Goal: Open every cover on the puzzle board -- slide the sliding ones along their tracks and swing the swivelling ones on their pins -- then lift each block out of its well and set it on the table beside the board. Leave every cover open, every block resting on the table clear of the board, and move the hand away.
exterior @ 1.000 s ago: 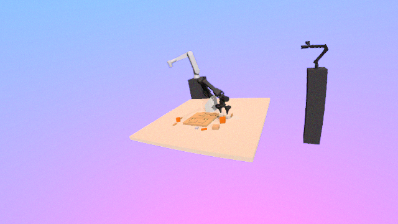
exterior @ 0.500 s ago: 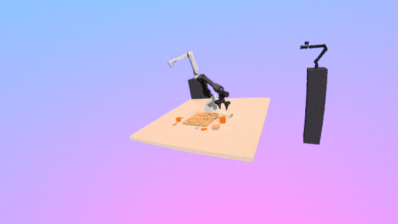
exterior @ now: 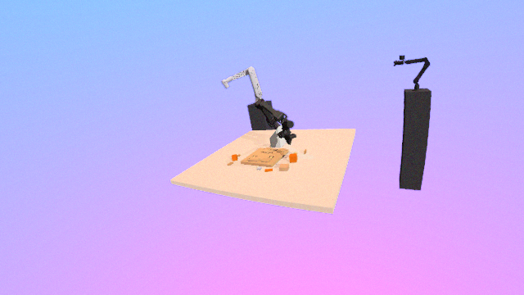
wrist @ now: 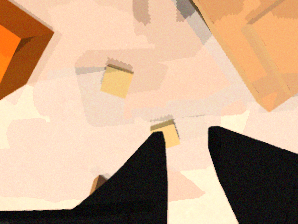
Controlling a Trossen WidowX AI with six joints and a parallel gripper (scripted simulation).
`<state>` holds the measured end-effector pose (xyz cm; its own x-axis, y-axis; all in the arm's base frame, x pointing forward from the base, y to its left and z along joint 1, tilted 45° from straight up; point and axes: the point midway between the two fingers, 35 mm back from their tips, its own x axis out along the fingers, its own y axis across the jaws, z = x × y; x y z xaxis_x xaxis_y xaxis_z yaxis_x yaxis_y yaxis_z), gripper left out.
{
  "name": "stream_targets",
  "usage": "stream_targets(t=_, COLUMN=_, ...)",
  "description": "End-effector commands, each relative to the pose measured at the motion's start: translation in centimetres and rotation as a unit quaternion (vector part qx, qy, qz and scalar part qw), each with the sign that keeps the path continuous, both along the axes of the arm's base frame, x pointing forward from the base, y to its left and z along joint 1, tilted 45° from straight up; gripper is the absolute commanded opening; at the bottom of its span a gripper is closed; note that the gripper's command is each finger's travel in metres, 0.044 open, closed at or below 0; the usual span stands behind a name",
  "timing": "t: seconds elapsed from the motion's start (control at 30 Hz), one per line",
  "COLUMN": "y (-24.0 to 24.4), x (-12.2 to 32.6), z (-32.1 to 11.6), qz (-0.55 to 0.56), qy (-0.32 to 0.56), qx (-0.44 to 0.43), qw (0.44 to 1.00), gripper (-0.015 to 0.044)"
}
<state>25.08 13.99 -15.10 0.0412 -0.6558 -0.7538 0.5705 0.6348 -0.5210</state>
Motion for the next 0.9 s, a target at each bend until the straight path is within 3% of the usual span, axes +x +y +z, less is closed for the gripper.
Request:
stream_targets(t=0.0, y=-0.9, x=1.3, z=1.0, qz=-0.043, qy=-0.037, qx=0.003, qw=0.998, gripper=0.0)
stream_targets(t=0.43, y=-3.9, x=5.7, z=4.9, qz=-0.19, qy=-0.169, qx=0.023, qw=0.967, gripper=0.0)
stream_targets(t=0.87, y=-8.2, x=9.2, z=9.1, qz=-0.331, qy=-0.298, qx=0.033, qw=0.895, gripper=0.0)
